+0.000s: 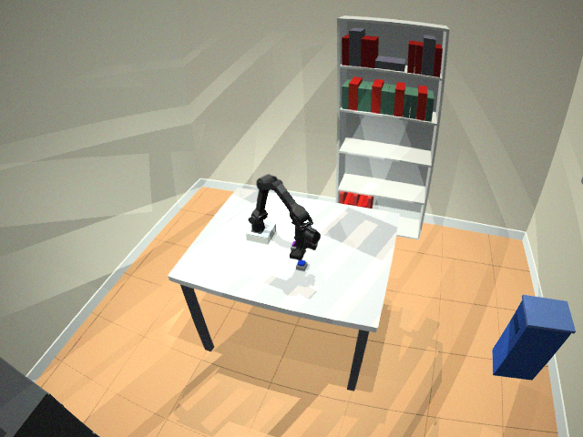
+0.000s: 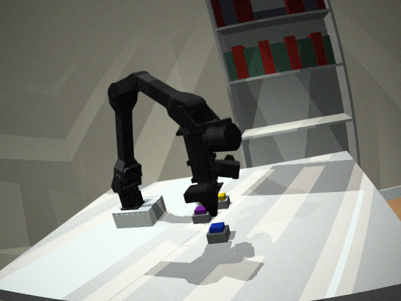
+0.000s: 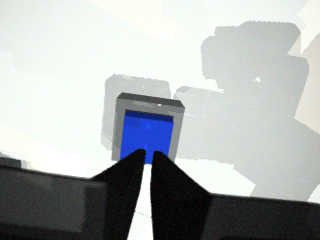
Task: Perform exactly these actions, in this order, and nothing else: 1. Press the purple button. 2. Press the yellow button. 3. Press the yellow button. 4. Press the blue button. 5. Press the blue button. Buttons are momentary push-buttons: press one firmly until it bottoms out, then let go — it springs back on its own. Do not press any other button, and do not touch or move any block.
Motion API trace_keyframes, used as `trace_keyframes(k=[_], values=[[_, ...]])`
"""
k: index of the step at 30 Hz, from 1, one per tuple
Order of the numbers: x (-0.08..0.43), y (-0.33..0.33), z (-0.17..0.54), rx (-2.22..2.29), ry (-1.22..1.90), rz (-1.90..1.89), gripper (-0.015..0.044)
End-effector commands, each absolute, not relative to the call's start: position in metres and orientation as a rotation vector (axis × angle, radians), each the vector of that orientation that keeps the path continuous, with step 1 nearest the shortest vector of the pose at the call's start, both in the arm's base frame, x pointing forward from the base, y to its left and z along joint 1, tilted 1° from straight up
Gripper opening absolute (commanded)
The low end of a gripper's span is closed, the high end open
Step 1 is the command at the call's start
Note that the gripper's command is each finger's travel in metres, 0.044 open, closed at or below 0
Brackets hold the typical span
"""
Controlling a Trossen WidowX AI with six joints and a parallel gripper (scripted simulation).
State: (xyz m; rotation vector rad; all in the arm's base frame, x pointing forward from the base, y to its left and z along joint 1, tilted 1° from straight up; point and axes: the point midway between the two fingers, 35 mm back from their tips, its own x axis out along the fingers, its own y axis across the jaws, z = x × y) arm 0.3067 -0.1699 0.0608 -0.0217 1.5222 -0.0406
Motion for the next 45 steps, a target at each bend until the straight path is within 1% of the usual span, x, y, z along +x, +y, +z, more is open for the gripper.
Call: trace_keyframes(k=[1,16,45], values=[[0.305,-0.169,0.050,-0.018,1.530,-0.031,0.0020],[0.306,-0.169,0.027,-0.018,1.530,-0.031,0.0020],[0.306,-0.169,0.027,-0.018,1.530,-0.031,0.0020]])
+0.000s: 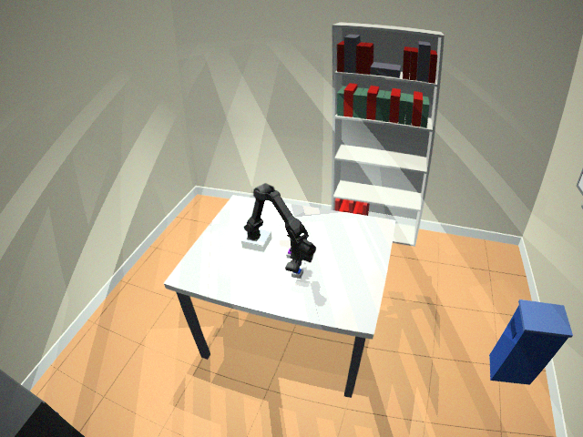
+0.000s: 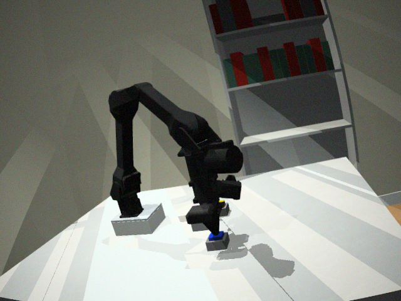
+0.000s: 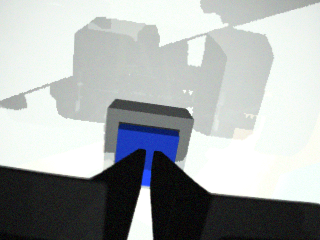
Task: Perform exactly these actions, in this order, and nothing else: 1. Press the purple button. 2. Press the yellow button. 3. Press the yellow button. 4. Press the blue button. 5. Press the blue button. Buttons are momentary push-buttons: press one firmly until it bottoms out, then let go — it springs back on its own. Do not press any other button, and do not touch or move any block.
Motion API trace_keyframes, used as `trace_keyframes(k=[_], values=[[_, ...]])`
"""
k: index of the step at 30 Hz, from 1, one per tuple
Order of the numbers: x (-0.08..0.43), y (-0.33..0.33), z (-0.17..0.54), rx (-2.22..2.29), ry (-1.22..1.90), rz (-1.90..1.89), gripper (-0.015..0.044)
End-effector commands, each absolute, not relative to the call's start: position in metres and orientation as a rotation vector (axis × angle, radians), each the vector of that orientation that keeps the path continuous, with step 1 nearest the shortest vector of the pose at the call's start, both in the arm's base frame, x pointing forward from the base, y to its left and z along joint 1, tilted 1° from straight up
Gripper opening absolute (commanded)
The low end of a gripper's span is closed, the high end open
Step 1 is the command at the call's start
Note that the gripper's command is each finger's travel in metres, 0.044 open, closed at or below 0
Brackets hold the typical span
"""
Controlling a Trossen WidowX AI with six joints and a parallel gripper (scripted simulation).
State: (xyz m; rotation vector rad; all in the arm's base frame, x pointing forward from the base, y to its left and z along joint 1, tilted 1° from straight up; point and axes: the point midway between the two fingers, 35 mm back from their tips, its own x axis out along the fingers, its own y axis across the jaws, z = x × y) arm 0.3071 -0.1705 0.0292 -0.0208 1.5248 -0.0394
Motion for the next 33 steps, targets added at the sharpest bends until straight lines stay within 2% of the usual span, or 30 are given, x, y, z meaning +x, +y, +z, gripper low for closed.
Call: trace_keyframes(k=[1,8,33], values=[[0.306,-0.169,0.027,-0.018,1.530,-0.031,0.0020],[0.305,-0.168,0.059,-0.018,1.530,-0.031,0.0020],[0.306,-0.169,0.031,-0.018,1.530,-0.031,0.0020]])
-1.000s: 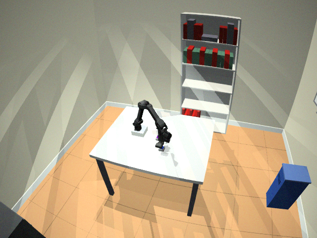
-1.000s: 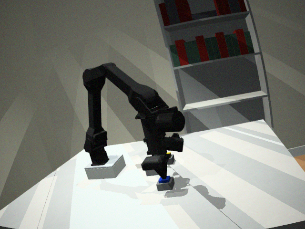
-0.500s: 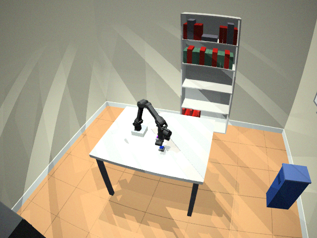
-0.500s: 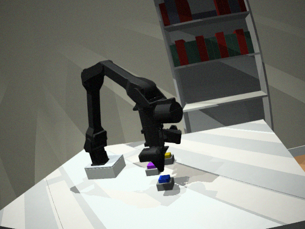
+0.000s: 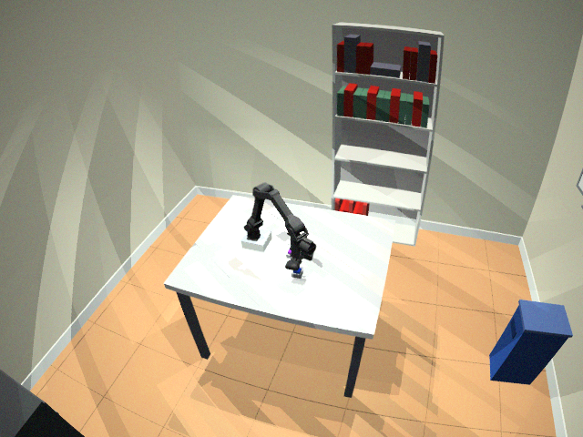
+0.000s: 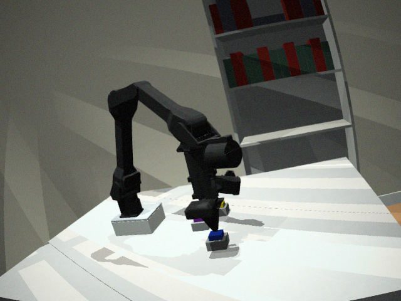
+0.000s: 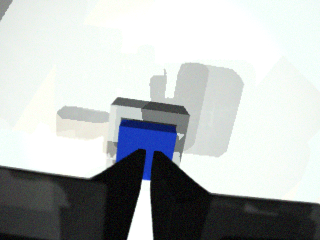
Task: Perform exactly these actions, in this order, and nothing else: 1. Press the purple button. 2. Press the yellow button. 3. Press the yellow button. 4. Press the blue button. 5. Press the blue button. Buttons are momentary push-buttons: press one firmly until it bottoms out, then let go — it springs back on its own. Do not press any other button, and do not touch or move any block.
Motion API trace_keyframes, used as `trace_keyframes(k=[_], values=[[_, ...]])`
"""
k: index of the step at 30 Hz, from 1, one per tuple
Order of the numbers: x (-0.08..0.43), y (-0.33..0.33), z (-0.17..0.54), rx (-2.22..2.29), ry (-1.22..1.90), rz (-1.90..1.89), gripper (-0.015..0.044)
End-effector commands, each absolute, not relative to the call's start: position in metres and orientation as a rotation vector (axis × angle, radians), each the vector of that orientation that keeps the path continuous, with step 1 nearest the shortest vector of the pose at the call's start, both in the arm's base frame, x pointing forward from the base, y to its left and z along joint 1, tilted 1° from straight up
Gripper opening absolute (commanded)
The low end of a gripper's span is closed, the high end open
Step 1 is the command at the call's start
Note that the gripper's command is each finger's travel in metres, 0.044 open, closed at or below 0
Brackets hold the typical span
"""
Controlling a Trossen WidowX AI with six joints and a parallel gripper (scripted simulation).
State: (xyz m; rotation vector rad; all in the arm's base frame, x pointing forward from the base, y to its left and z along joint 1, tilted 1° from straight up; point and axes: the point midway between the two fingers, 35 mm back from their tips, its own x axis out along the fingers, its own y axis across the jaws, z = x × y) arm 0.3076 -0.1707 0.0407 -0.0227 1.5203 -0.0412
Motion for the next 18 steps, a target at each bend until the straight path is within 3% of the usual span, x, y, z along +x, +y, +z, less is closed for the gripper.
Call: trace_keyframes(k=[1,18], values=[[0.3059,-0.1692,0.0293,-0.018,1.530,-0.031,0.0020],[0.3059,-0.1692,0.0270,-0.018,1.530,-0.031,0.0020]])
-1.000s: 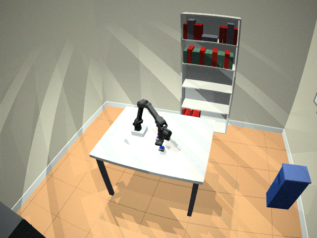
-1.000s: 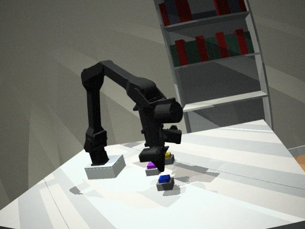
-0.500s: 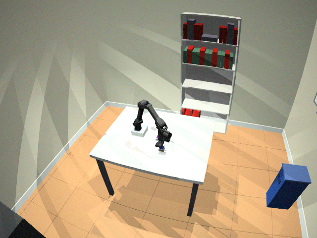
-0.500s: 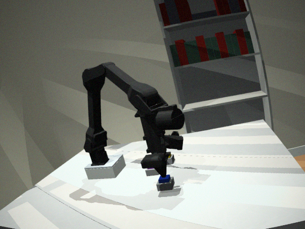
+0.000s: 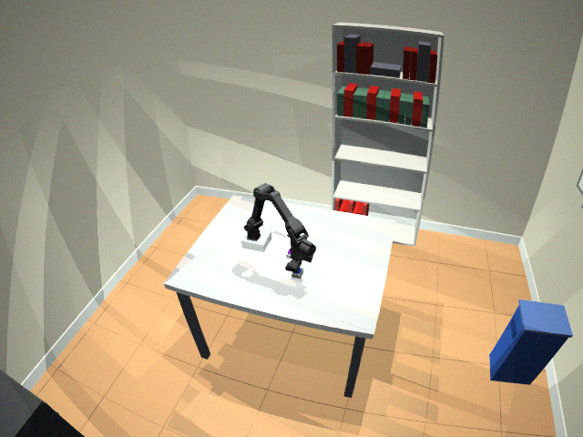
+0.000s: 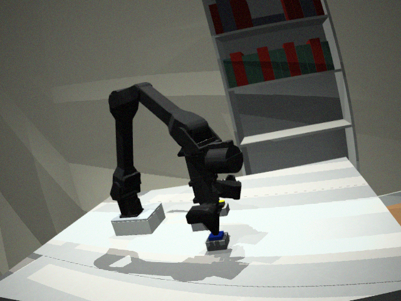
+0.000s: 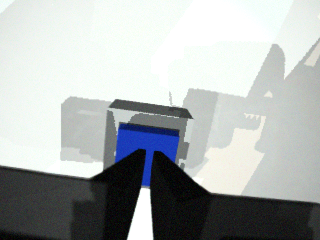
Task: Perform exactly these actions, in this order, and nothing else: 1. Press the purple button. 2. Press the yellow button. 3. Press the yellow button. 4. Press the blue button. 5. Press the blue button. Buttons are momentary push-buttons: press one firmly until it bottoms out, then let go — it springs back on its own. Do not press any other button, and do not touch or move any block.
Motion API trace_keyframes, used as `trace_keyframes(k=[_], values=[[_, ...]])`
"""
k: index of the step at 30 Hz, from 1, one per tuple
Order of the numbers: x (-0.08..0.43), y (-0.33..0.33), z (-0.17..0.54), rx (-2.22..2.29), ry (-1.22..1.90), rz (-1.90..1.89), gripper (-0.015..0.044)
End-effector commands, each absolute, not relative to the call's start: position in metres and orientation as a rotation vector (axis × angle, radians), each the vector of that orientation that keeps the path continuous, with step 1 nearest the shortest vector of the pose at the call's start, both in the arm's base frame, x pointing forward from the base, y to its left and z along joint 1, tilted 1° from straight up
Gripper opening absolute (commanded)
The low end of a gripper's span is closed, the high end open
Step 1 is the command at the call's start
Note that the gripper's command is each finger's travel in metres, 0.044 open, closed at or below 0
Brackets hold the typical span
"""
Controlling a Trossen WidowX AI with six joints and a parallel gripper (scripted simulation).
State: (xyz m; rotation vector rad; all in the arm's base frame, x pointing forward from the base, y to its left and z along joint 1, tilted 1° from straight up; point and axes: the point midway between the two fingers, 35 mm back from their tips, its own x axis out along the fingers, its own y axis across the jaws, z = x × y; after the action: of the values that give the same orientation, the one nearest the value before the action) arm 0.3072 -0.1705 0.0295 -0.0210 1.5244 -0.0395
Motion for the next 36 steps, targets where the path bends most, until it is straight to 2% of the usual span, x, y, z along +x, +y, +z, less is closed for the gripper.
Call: trace_keyframes(k=[1,18,22,27,30,36], values=[[0.306,-0.169,0.027,-0.018,1.530,-0.031,0.0020],[0.306,-0.169,0.027,-0.018,1.530,-0.031,0.0020],[0.305,-0.168,0.059,-0.018,1.530,-0.031,0.0020],[0.305,-0.168,0.059,-0.018,1.530,-0.031,0.0020],[0.314,-0.146,0.063,-0.016,1.529,-0.029,0.0099],[0.335,-0.049,0.076,-0.008,1.529,-0.021,0.0256]])
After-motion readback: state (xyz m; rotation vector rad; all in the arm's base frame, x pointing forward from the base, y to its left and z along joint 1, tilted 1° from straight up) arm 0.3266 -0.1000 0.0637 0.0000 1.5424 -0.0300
